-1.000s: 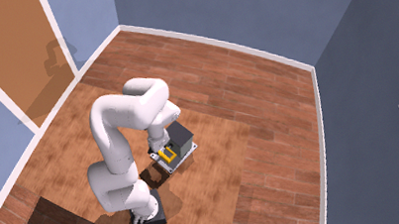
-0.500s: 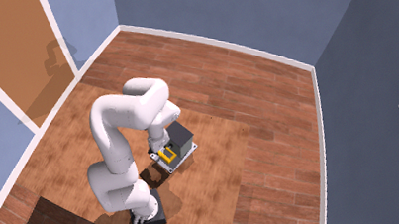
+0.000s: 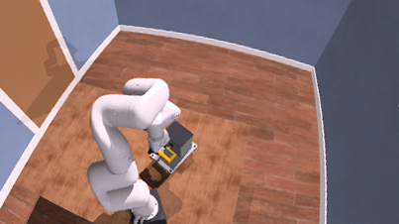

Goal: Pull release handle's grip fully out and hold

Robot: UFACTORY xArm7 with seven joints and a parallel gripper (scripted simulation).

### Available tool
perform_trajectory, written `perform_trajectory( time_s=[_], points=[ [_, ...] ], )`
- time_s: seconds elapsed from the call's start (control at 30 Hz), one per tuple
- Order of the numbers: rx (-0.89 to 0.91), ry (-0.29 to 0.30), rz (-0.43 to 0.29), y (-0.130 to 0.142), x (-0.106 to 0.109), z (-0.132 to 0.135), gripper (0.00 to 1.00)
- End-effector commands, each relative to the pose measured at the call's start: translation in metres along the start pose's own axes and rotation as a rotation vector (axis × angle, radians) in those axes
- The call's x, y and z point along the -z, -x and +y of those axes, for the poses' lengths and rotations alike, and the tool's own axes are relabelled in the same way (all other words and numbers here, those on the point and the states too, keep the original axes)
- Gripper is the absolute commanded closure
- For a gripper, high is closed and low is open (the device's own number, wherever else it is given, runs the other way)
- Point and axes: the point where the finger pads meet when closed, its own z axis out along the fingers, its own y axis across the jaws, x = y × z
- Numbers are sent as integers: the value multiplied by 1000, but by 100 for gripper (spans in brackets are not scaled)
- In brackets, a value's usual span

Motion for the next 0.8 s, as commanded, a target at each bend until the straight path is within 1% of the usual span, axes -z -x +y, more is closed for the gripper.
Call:
perform_trajectory(
  time_s=[0.0, 0.4, 0.77],
  points=[
    [0, 2, 2, 0, -2, 1, 45],
    [0, 2, 2, -1, -14, 1, 45],
    [0, 2, 2, -1, -29, 1, 45]
  ],
)
